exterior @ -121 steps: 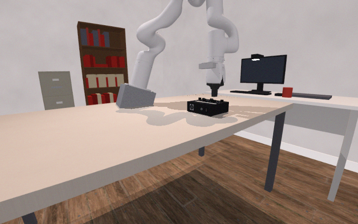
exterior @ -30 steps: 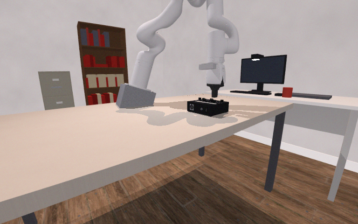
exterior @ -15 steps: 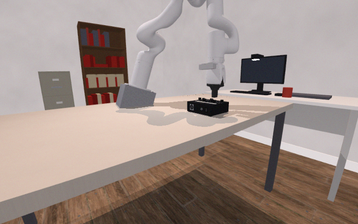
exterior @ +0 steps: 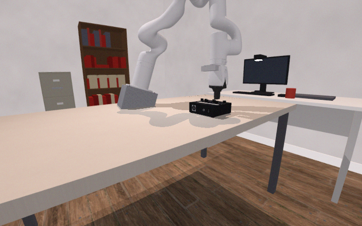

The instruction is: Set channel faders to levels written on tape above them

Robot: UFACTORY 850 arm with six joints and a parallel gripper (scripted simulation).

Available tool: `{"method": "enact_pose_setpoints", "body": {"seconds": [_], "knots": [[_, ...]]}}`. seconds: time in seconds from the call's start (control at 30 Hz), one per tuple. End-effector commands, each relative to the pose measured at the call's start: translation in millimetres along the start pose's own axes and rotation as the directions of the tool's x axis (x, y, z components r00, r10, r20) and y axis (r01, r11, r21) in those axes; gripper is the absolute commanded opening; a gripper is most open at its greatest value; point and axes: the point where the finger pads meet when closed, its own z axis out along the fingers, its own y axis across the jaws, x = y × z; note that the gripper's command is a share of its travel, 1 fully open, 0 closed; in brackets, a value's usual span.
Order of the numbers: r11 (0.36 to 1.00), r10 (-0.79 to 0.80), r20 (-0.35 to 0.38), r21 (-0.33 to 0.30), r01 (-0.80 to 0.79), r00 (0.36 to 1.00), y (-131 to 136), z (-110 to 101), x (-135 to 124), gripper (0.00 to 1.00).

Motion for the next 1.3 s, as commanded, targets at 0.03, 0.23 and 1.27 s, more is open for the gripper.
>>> {"method": "enact_pose_setpoints", "body": {"seconds": [0.03,0.23,1.27], "knots": [[1.000,0.000,0.001,0.002,0.000,1.000,-0.8,3.1,-0.3,0.00],[1.000,0.000,0.001,0.002,0.000,1.000,-0.8,5.8,-0.3,0.00],[1.000,0.000,0.001,0.002,0.000,1.000,-0.8,6.3,2.2,0.00]]}}
